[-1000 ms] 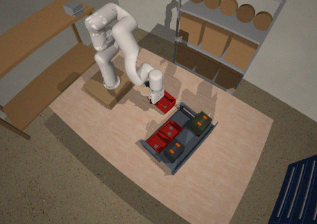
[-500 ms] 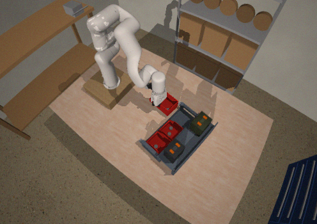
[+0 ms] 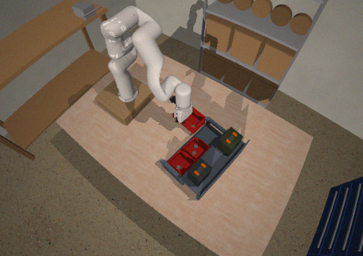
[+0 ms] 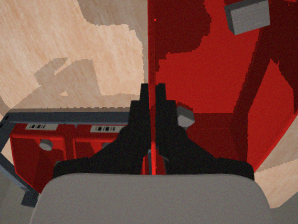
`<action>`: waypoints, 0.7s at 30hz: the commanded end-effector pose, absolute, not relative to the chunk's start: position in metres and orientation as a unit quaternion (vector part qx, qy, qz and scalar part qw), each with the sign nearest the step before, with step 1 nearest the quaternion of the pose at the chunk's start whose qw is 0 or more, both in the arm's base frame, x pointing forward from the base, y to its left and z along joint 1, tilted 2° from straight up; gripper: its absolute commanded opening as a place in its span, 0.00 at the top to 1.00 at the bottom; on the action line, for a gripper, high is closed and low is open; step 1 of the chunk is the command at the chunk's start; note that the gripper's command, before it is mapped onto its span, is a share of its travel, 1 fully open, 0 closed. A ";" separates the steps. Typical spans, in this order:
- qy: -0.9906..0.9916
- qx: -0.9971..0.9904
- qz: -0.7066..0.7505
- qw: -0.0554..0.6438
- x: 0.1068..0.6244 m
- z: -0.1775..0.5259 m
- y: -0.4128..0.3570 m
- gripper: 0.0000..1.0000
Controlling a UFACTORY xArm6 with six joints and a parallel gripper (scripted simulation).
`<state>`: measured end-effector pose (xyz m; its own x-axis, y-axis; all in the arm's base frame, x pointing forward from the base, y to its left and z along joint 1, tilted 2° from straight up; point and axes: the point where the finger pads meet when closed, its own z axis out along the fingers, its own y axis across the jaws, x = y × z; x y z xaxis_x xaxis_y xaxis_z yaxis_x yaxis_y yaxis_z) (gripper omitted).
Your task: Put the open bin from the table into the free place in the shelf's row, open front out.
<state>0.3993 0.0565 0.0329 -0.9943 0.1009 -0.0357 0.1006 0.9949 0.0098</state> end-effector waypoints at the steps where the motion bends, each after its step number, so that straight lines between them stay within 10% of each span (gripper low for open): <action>1: 0.999 0.050 0.004 0.019 0.402 0.034 0.056 1.00; 21: 0.999 0.050 0.004 0.019 0.398 0.034 0.057 1.00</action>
<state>0.3966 0.0569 0.0324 -0.9943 0.1006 -0.0345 0.1003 0.9949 0.0095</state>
